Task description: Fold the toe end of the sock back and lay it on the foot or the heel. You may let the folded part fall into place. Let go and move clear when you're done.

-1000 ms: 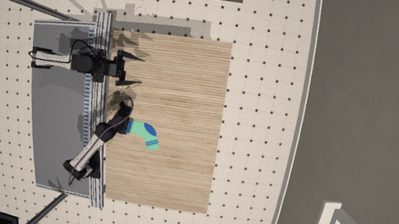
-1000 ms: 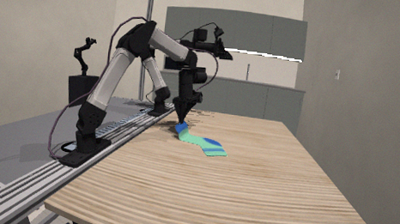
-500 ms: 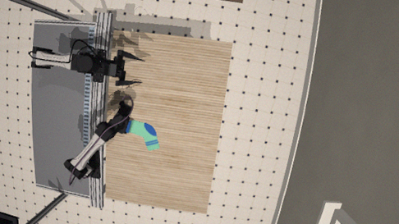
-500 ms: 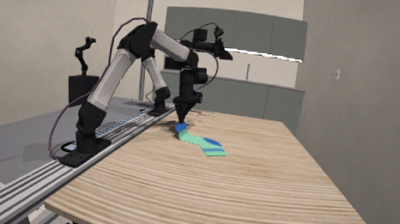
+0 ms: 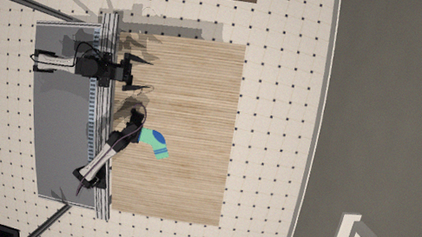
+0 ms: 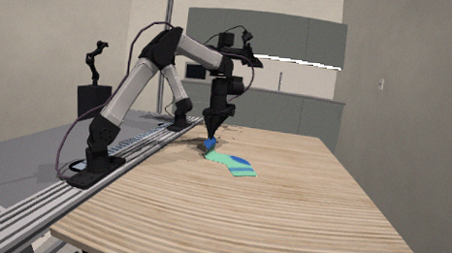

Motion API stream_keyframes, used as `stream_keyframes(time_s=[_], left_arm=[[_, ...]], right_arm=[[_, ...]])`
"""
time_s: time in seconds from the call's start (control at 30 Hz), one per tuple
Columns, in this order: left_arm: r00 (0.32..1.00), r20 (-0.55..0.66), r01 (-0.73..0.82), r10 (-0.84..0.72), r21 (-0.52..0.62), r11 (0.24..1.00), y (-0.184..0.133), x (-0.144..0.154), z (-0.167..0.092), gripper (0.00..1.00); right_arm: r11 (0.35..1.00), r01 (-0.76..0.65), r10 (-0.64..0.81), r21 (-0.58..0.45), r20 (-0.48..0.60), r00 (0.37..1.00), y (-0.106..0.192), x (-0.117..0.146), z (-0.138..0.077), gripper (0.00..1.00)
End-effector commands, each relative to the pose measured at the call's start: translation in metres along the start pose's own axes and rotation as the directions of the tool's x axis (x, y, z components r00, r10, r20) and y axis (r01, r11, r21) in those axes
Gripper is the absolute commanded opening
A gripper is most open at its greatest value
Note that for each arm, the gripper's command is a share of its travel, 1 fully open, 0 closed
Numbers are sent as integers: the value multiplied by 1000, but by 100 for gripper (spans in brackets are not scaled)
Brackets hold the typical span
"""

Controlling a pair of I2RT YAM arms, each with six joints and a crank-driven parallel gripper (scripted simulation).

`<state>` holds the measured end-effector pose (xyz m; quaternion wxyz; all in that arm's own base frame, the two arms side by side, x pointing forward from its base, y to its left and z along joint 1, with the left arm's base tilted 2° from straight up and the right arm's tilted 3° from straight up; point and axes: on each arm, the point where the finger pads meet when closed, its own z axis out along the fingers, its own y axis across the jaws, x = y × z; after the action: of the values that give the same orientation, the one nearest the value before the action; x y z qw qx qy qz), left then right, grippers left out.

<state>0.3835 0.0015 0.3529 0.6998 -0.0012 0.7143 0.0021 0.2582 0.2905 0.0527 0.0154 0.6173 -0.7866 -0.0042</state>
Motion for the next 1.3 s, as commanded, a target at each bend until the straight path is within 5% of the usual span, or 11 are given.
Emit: stream_keyframes(time_s=[0.0, 0.07, 0.1, 0.27, 0.67, 0.83, 0.87, 1.03, 1.27], left_arm=[[1000, 21, 1, -1, 5, 1000, -1, -8, -1, 100], [1000, 21, 1, -1, 5, 1000, -1, -8, -1, 100], [1000, 21, 1, -1, 5, 1000, -1, -8, -1, 100], [1000, 21, 1, -1, 5, 1000, -1, -8, -1, 100], [1000, 21, 1, -1, 5, 1000, -1, -8, -1, 100], [1000, 21, 1, -1, 5, 1000, -1, -8, -1, 100], [1000, 21, 1, -1, 5, 1000, -1, -8, -1, 100], [1000, 21, 1, -1, 5, 1000, -1, -8, -1, 100], [1000, 21, 1, -1, 5, 1000, -1, -8, -1, 100]], right_arm=[[1000, 10, -10, -5, 14, 1000, -1, -5, -6, 2], [1000, -6, 6, 20, 27, 1000, -9, -4, -6, 2], [998, 15, -15, -68, -8, 1000, -6, 3, -2, 2], [991, 8, -11, -134, -16, 1000, -20, 7, -1, 2], [999, -2, 3, -35, 52, 999, -27, -5, -23, 2], [999, -7, 9, -48, 32, 999, -25, -2, -15, 2], [989, 15, -16, -144, -3, 1000, -21, 2, 0, 2], [977, 15, -18, -210, -10, 1000, -36, 6, 6, 2], [988, -7, 9, -154, 15, 1000, -30, -5, -7, 2]])
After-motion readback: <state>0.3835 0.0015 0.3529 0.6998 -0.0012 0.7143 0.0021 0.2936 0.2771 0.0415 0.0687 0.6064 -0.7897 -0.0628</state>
